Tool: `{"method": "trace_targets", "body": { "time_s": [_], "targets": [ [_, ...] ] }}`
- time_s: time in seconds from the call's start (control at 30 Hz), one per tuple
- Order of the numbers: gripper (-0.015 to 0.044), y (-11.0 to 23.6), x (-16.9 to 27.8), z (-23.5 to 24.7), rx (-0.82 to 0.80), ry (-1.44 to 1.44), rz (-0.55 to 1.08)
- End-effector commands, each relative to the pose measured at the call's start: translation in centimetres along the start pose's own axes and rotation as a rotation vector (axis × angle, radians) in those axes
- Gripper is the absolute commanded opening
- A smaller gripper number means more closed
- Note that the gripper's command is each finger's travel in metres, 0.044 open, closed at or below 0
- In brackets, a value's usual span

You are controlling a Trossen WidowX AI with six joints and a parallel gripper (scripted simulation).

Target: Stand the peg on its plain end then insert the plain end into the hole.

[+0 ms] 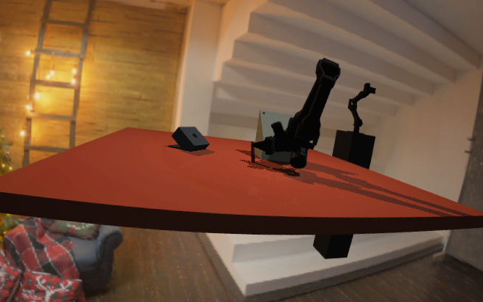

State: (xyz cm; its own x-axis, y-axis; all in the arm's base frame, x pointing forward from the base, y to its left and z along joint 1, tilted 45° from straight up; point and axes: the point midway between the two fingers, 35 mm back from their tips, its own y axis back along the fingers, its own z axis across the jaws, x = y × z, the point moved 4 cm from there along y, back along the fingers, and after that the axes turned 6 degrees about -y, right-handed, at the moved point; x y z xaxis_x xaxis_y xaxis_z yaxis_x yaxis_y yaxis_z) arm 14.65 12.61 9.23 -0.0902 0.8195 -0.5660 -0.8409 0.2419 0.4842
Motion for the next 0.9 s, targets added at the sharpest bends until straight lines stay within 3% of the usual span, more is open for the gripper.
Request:
{"method": "trace_targets", "body": {
  "time_s": [0.0, 0.87],
  "targets": [
    [0.005, 0.1, 0.16, -0.03, 0.0, 0.0, 0.001],
    [0.005, 0.46, 0.38, -0.18, -0.008, -0.001, -0.022]
  ]
}}
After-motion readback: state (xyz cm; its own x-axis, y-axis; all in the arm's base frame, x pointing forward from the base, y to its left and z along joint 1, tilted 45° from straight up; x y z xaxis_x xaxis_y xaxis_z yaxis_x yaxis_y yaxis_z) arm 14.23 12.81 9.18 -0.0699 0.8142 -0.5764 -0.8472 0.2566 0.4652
